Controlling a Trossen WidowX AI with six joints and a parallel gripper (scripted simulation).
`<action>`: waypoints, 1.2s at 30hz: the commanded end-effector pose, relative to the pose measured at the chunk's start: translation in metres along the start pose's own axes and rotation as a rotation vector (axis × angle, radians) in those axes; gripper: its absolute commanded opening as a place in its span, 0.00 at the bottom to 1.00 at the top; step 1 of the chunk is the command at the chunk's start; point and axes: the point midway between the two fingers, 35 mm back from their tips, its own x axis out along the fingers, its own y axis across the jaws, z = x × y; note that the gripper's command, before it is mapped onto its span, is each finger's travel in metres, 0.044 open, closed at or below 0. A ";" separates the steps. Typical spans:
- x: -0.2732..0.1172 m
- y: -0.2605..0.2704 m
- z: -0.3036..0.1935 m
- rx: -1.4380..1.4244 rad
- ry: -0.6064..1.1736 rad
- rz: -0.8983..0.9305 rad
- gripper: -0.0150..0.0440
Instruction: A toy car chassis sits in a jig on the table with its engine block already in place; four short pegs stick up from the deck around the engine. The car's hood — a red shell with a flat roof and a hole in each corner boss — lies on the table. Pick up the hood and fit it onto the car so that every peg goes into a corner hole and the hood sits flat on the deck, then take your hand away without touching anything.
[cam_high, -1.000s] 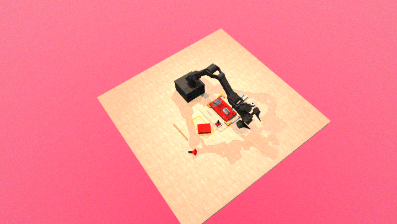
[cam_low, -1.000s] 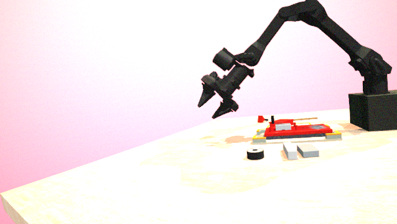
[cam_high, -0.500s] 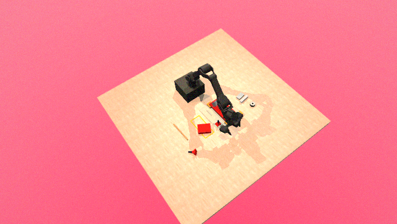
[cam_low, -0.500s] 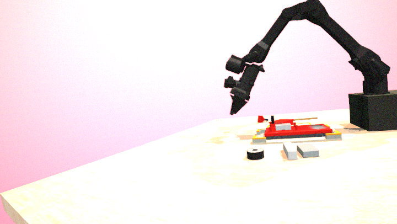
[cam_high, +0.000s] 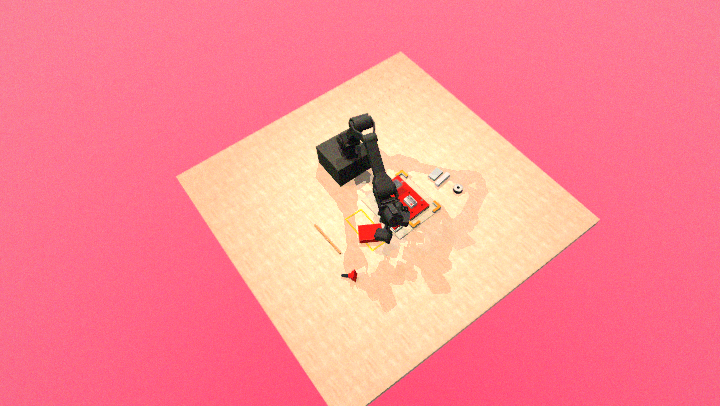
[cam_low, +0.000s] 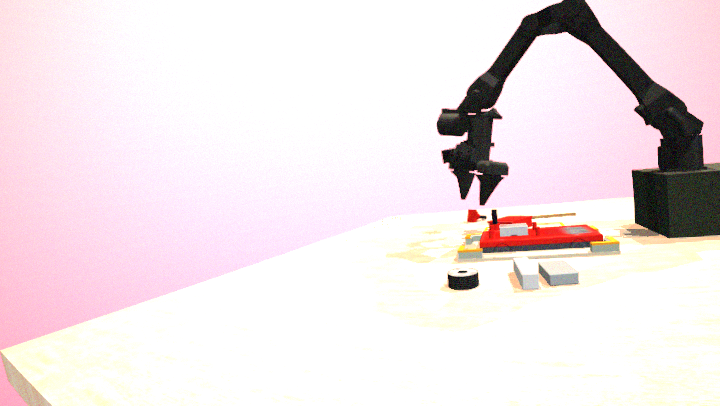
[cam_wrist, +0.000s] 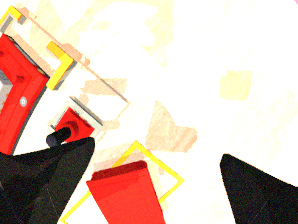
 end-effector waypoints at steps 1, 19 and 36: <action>-0.017 0.009 -0.073 -0.335 0.144 0.134 1.00; -0.020 0.010 -0.086 -0.390 0.159 0.162 1.00; -0.004 0.010 -0.089 -0.390 0.159 0.162 1.00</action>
